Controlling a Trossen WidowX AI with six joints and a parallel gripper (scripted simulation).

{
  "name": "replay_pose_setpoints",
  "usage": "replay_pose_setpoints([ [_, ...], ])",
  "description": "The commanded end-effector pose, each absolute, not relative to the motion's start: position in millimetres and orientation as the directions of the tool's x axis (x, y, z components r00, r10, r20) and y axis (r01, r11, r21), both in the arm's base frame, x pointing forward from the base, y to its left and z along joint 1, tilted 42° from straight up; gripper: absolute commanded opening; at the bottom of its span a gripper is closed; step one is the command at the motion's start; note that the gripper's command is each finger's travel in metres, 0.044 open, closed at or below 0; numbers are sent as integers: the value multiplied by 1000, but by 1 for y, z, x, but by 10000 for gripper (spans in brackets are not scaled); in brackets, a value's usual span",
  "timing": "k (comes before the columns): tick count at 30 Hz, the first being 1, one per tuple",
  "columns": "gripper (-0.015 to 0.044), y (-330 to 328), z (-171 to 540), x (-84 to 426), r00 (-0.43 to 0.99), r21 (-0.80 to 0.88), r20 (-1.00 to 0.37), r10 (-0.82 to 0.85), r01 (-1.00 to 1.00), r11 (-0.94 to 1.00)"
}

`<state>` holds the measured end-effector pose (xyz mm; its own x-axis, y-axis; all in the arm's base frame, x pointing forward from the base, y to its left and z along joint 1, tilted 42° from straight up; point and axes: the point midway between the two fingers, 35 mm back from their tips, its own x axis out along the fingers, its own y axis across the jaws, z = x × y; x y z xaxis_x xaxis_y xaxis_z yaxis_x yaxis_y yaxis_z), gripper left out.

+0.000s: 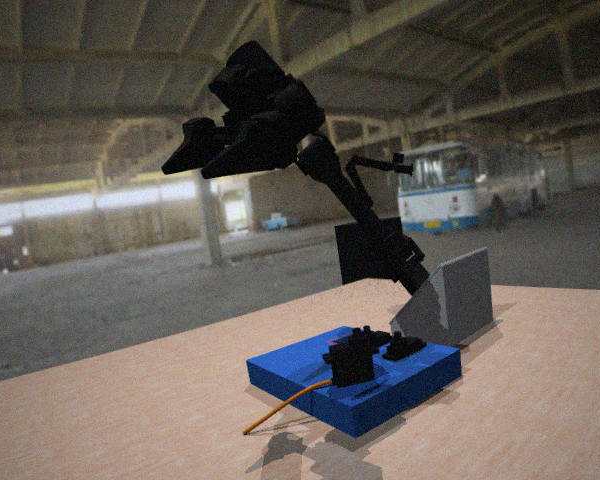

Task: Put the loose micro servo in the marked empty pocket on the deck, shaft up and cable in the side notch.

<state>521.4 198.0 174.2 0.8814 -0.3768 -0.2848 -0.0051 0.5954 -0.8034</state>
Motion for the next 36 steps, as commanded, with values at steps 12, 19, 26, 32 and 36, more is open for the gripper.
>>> replay_pose_setpoints([
  [12,440,180,120,508,795,-886,-457,-400,-366,284],
  [19,440,170,97,497,734,-835,-533,-420,-535,125],
  [26,440,160,75,483,663,-729,-604,-443,-684,-28],
  [32,440,151,58,469,592,-600,-658,-466,-785,-151],
  [36,440,144,47,459,540,-497,-689,-483,-838,-227],
])
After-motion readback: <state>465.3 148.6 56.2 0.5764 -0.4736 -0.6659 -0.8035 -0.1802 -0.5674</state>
